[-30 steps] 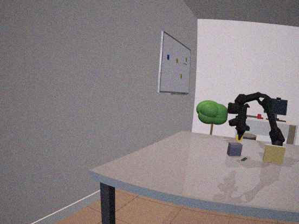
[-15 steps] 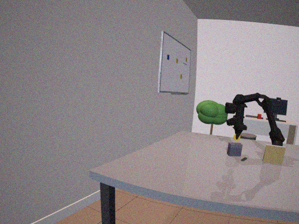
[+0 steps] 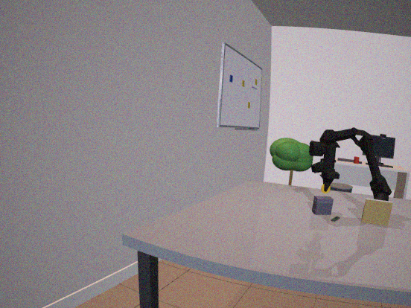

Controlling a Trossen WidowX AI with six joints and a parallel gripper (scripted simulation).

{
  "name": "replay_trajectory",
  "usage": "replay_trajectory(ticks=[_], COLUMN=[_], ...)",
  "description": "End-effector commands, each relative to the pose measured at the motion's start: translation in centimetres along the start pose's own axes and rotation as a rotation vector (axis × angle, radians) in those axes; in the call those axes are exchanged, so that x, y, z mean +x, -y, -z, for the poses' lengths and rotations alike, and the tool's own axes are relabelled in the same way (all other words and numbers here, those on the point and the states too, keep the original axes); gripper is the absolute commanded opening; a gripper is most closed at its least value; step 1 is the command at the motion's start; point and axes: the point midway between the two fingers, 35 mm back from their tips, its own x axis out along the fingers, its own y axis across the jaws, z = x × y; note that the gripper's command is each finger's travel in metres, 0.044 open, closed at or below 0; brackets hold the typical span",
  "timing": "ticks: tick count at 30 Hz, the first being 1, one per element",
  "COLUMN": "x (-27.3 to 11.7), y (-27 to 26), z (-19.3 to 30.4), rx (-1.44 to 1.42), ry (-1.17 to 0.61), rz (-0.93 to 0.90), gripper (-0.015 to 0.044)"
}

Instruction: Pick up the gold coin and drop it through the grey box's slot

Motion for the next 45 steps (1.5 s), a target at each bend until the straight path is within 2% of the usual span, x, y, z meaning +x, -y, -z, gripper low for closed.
replay_trajectory(ticks=[1,45], x=[0.0,1.1], y=[0.3,0.3], z=[-0.1,0.0], rx=[0.000,-0.006], ry=[-0.001,-0.004], rz=[0.000,-0.001], gripper=[0.0000,0.0000])
